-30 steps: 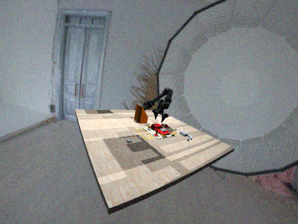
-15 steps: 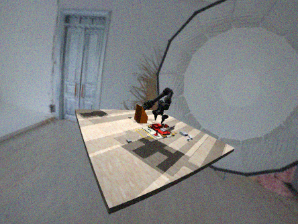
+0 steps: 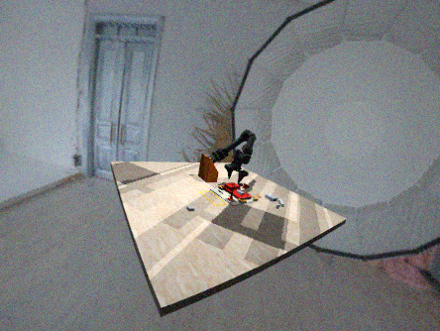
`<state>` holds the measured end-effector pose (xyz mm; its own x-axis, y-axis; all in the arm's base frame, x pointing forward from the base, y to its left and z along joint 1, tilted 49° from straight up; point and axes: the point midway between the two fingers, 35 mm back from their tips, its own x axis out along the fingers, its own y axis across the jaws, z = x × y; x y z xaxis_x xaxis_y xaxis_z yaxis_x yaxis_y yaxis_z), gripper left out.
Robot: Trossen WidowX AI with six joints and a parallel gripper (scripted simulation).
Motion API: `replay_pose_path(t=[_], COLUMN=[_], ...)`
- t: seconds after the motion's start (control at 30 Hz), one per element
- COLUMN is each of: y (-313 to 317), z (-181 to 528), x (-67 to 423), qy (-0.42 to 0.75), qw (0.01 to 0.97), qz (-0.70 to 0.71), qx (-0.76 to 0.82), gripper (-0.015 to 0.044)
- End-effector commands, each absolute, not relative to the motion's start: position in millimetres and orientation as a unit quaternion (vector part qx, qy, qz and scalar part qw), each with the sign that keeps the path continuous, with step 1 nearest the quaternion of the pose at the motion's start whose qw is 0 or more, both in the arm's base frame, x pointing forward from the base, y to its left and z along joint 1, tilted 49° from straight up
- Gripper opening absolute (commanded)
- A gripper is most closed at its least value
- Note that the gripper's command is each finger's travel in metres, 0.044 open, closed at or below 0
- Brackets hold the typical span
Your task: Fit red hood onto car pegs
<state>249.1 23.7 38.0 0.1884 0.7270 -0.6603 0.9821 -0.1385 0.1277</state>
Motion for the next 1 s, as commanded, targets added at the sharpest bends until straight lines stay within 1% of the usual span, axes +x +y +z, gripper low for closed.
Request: replay_pose_path(t=[0.0, 0.97], y=[26.2, 39.5], z=[35.9, 25.2], x=[248.2, 250.4], qy=[0.595, 0.595], qw=[0.273, 0.272], qz=[-0.230, -0.229], qx=[0.721, 0.721], gripper=[0.0440, 0.0440])
